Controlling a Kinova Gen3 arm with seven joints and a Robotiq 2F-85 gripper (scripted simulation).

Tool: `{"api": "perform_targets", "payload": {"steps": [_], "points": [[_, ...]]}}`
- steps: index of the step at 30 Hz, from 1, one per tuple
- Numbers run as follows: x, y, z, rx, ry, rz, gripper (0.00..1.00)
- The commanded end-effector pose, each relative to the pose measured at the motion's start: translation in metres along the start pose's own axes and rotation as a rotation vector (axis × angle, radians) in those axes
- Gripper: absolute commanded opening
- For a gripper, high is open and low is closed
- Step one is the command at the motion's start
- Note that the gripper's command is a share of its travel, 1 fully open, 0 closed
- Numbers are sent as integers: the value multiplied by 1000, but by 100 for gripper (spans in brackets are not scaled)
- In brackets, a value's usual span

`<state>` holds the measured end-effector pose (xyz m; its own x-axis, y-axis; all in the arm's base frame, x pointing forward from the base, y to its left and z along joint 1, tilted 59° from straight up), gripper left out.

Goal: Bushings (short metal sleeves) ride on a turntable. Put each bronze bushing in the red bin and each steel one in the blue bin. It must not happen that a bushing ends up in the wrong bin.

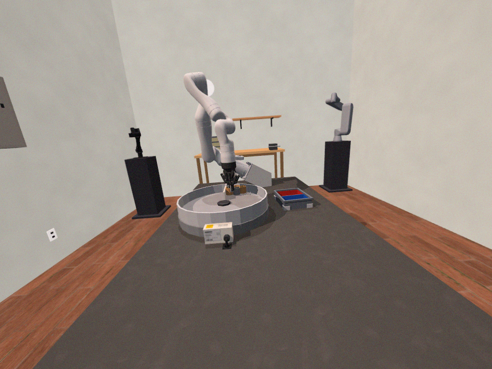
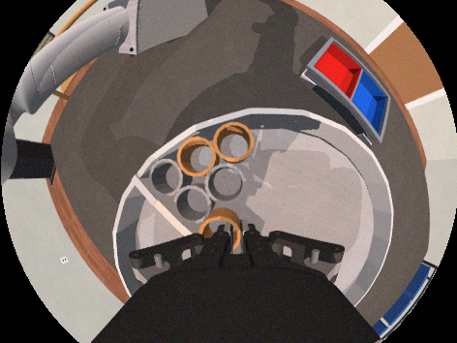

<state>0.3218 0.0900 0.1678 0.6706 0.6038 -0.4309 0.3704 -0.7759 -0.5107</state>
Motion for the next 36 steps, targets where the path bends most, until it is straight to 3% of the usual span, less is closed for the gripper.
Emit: {"api": "perform_targets", "payload": {"steps": [1, 36], "points": [[0, -1, 0, 0, 0, -2, 0], [0, -12, 0, 0, -1, -3, 0]]}}
Point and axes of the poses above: the point where the finger pads meet when closed, its own y axis out along the fingers, its own x axis across the jaws, z = x × y, the point moved 6 cm from there along -y, back along the fingers, and after that the axes turned 1 degree about y, right-handed, at the moved point
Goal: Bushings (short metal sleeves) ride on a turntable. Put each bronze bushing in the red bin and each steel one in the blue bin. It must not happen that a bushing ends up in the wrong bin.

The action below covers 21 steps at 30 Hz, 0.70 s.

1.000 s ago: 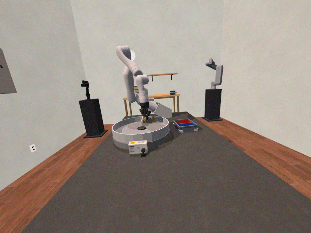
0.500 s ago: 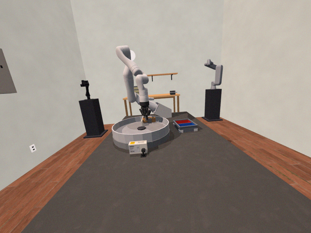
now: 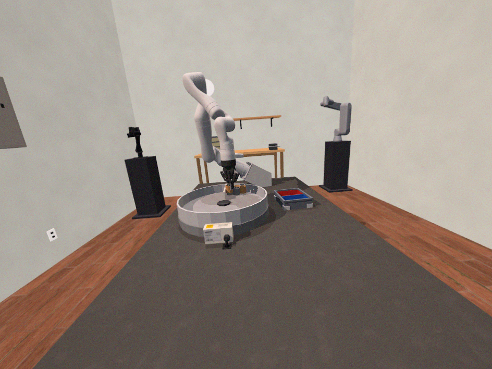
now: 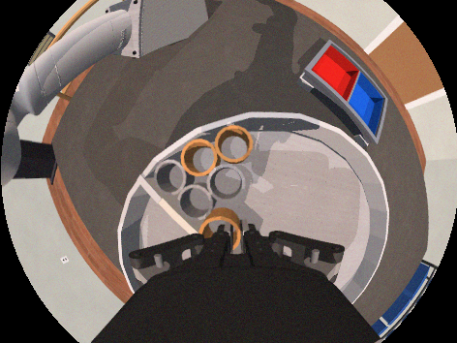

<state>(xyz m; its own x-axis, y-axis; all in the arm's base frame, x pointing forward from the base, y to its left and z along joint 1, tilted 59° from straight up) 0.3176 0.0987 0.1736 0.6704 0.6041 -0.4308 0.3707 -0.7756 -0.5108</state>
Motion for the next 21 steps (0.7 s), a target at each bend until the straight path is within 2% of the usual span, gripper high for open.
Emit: {"api": "perform_targets", "payload": {"steps": [1, 21], "points": [[0, -1, 0, 0, 0, -2, 0], [0, -7, 0, 0, 0, -2, 0]]}}
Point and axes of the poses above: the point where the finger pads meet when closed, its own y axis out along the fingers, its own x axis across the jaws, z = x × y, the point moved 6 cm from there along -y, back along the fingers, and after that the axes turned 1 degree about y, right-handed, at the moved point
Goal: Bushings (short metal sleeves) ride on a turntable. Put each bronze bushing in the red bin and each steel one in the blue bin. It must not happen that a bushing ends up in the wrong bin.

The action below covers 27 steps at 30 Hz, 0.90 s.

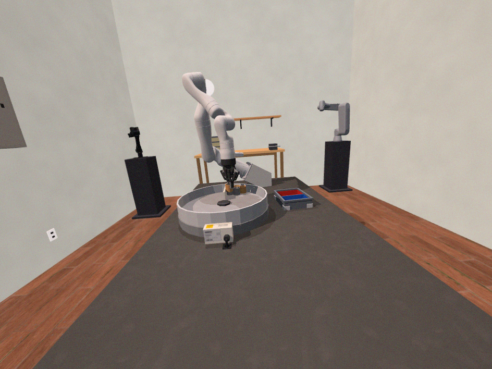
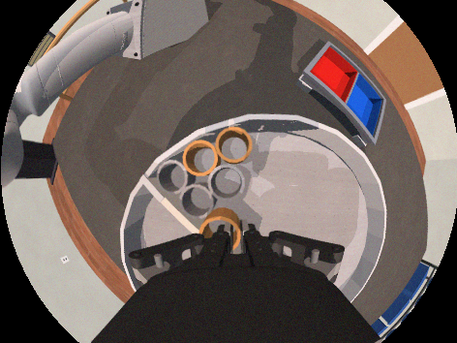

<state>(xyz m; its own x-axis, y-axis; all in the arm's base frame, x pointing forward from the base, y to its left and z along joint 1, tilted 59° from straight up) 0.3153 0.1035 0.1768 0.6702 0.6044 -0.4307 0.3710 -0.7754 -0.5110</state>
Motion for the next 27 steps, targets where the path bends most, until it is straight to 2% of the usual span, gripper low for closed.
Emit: {"api": "perform_targets", "payload": {"steps": [1, 27], "points": [[0, -1, 0, 0, 0, -1, 0], [0, -10, 0, 0, 0, -2, 0]]}}
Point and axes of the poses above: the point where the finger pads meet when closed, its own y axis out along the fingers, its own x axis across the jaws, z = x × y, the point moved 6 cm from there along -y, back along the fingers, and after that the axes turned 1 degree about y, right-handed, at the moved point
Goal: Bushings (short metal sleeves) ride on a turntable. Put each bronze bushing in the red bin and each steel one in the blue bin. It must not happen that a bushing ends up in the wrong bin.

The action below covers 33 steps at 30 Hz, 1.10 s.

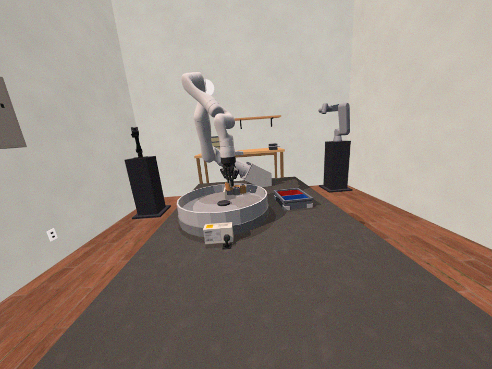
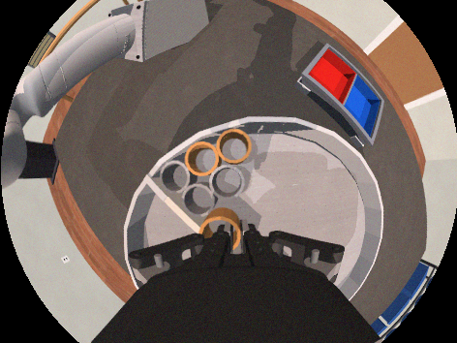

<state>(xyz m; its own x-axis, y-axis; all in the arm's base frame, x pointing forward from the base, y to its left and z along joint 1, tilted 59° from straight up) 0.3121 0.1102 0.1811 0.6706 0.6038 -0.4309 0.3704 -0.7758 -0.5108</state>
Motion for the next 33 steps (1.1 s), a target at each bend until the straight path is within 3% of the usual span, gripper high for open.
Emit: {"api": "perform_targets", "payload": {"steps": [1, 33], "points": [[0, -1, 0, 0, -1, -2, 0], [0, -10, 0, -1, -1, -2, 0]]}}
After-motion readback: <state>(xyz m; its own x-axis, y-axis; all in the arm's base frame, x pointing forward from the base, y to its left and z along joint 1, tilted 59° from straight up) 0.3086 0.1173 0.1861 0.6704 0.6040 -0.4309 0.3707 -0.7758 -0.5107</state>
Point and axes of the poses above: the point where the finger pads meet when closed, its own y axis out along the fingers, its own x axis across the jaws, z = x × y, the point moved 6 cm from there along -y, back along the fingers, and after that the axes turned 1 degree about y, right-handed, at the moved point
